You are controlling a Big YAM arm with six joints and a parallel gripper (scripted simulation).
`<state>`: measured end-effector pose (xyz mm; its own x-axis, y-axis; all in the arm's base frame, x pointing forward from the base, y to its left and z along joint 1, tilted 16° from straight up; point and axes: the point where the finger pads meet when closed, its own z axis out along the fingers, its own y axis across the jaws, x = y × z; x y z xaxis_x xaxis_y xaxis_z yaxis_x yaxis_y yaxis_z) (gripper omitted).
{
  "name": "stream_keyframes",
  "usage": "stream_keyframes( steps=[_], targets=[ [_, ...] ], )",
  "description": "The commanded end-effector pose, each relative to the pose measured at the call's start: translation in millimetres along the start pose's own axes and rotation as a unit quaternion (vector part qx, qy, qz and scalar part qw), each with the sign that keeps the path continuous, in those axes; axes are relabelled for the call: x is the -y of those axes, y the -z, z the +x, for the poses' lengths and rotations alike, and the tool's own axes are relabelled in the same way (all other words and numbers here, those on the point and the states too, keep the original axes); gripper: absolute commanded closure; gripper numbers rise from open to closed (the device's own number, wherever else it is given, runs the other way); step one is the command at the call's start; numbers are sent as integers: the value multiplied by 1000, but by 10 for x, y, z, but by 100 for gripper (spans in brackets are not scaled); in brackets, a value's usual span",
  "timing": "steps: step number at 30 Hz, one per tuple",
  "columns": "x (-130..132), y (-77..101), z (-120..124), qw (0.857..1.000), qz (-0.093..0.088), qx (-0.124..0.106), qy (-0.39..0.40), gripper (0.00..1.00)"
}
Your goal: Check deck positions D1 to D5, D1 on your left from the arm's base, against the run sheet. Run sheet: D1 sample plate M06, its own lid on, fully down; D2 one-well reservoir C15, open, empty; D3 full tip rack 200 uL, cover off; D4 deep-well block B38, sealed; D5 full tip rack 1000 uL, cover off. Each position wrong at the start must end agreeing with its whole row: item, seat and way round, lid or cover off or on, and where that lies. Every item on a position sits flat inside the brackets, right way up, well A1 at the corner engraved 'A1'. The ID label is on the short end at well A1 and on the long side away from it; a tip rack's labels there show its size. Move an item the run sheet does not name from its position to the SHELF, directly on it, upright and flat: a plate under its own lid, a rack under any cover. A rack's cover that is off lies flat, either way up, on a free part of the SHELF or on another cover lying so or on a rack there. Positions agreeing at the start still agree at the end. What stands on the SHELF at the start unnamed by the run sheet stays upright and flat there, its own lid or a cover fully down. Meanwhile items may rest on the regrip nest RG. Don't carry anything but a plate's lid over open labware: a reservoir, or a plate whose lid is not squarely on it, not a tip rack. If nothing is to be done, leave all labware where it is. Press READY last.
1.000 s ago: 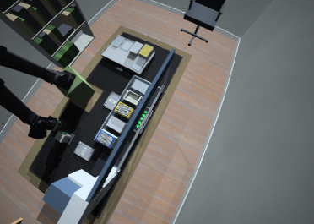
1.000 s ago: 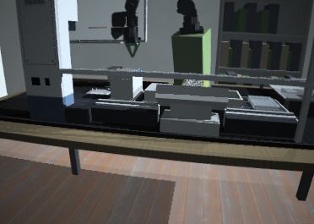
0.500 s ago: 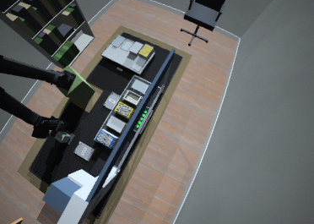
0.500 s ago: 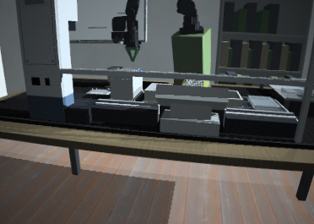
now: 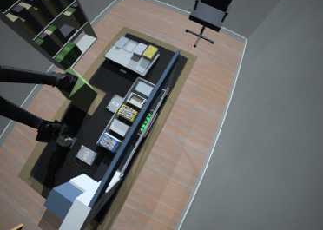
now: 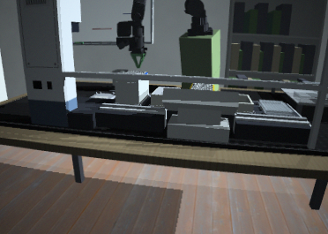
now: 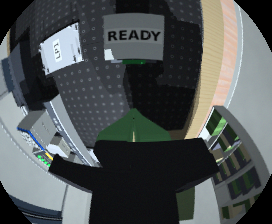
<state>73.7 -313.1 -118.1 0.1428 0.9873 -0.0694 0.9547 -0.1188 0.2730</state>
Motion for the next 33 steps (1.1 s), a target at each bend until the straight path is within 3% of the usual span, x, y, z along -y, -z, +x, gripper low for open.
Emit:
stream_keyframes(
  steps=[1, 10, 11, 13, 27, 28, 30, 33],
  targets=[
    [-56, -56, -97, 1000, -2, 10, 1, 100],
    [-55, -175, -94, 1000, -2, 10, 1, 100],
    [-82, -97, -195, 1000, -6, 26, 2, 100],
    [-54, -227, -88, 1000, -2, 9, 1, 100],
    [-48, -431, -63, 1000, -2, 7, 0, 100],
    [-70, -349, -178, 1000, -6, 25, 0, 100],
    [-46, -482, -57, 1000, -1, 7, 0, 100],
    [-13, -440, -53, 1000, -1, 7, -1, 100]
  ],
)
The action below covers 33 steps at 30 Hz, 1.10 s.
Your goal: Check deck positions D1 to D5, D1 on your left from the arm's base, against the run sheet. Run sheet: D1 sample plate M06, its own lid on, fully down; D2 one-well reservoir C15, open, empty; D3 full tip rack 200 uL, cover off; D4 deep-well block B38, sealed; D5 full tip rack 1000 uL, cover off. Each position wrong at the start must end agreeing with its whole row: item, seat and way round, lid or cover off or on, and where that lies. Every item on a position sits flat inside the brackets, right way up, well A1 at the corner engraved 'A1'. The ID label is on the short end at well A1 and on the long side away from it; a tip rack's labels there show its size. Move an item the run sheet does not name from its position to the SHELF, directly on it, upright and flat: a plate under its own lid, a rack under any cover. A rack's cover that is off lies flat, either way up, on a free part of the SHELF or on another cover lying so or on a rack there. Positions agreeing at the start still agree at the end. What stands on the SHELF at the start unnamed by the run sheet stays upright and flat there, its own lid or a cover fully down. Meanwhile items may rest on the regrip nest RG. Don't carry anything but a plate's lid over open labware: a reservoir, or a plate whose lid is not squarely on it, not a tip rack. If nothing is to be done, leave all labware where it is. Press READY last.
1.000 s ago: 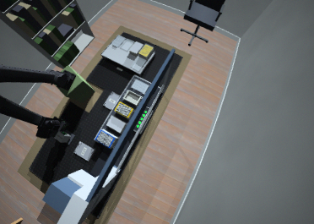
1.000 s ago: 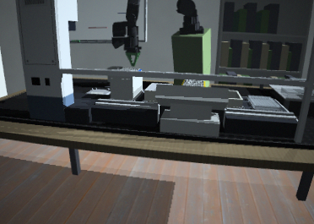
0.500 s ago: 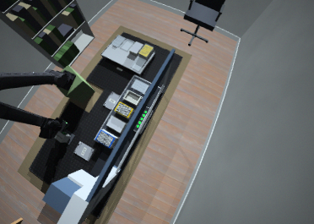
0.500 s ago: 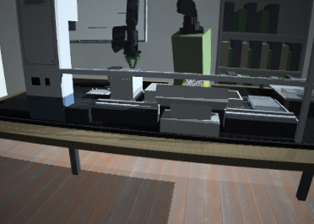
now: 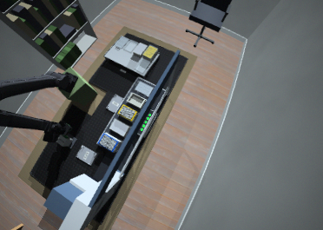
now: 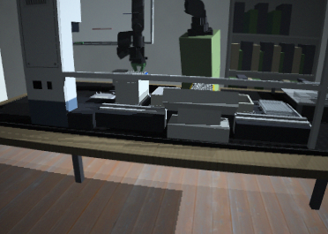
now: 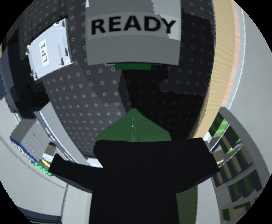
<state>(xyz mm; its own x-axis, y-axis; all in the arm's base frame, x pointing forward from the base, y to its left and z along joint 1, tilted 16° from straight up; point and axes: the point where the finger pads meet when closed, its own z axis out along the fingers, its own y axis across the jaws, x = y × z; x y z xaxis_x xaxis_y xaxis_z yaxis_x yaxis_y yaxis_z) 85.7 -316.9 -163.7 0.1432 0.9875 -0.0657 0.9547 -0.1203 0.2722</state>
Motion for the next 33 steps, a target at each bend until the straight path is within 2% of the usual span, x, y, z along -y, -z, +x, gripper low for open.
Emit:
stream_keyframes(
  steps=[1, 2, 3, 5, 7, 16, 33],
  targets=[
    [-19, 32, -64, 1000, -2, 9, 0, 100],
    [-70, 73, -128, 1000, -4, 19, 0, 100],
    [-19, 32, -64, 1000, -2, 9, 0, 100],
    [-19, 32, -64, 1000, -2, 9, 0, 100],
    [-25, 73, -163, 1000, -2, 14, -2, 100],
    [30, 20, -229, 1000, 0, 5, -3, 100],
    [21, 43, -516, 1000, -1, 9, -2, 100]
  ],
)
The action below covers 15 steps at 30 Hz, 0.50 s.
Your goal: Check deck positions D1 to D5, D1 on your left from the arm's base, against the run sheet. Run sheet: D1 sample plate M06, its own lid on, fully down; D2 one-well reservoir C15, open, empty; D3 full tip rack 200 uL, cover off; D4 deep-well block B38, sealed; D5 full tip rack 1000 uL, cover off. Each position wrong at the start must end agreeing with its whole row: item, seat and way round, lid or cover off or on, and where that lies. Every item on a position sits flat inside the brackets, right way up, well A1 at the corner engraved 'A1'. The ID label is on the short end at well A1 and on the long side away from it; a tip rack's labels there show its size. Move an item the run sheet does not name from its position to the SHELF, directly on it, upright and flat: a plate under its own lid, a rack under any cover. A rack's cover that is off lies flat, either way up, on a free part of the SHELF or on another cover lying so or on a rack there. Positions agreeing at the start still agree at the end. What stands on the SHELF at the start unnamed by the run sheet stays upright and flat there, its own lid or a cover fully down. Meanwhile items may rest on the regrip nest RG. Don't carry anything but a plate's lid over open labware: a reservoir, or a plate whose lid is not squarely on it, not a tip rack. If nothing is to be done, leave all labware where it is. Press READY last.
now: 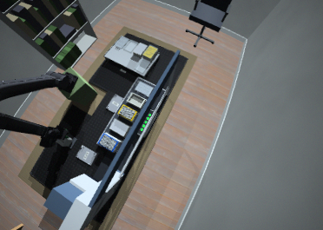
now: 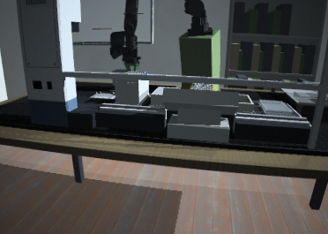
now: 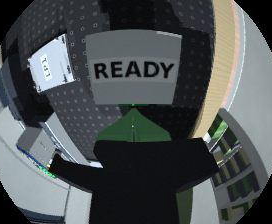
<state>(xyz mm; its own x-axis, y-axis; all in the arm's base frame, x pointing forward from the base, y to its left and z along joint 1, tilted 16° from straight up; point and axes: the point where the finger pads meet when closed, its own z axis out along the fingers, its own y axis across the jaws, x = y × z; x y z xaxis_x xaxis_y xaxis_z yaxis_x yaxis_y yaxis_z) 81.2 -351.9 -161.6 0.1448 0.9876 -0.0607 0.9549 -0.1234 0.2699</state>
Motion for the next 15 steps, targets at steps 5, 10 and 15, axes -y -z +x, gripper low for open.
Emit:
stream_keyframes(
  steps=[5, 10, 15],
  targets=[
    [-12, 88, -219, 1000, -5, 22, 3, 100],
    [10, 75, -218, 1000, -4, 17, 0, 100],
    [16, 65, -217, 1000, -3, 15, 0, 100]
  ],
)
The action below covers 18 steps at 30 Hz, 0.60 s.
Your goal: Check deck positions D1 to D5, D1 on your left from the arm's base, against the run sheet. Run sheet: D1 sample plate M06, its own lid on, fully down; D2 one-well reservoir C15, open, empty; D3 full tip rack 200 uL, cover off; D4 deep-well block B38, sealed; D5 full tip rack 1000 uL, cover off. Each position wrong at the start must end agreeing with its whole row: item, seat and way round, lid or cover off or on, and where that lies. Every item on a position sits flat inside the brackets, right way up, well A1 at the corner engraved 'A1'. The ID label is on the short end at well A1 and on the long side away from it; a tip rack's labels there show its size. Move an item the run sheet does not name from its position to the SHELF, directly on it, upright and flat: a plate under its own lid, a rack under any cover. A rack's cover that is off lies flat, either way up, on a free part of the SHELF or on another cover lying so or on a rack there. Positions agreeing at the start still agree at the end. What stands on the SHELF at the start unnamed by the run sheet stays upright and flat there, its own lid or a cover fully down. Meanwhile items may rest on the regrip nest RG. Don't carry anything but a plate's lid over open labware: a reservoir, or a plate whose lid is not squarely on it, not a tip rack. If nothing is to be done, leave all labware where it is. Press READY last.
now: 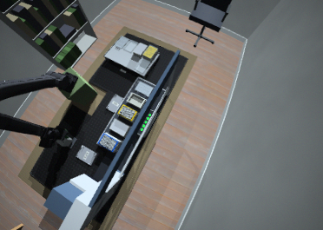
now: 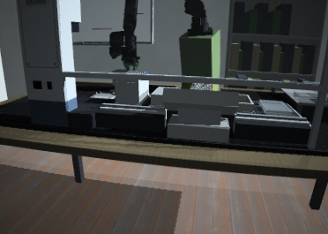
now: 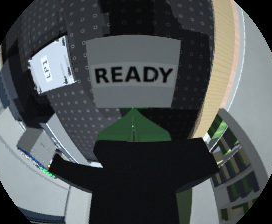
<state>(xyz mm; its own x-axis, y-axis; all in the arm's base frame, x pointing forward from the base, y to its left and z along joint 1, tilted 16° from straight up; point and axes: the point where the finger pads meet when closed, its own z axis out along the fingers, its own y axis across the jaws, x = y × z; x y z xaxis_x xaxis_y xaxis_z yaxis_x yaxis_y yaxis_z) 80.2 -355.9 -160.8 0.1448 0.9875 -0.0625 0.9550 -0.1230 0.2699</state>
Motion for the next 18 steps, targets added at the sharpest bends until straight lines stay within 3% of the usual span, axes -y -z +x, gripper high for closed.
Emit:
stream_keyframes(
  steps=[1, 18],
  targets=[
    [15, 56, -176, 1000, -3, 14, 0, 100],
    [21, 44, -222, 1000, -3, 13, -1, 100]
  ],
)
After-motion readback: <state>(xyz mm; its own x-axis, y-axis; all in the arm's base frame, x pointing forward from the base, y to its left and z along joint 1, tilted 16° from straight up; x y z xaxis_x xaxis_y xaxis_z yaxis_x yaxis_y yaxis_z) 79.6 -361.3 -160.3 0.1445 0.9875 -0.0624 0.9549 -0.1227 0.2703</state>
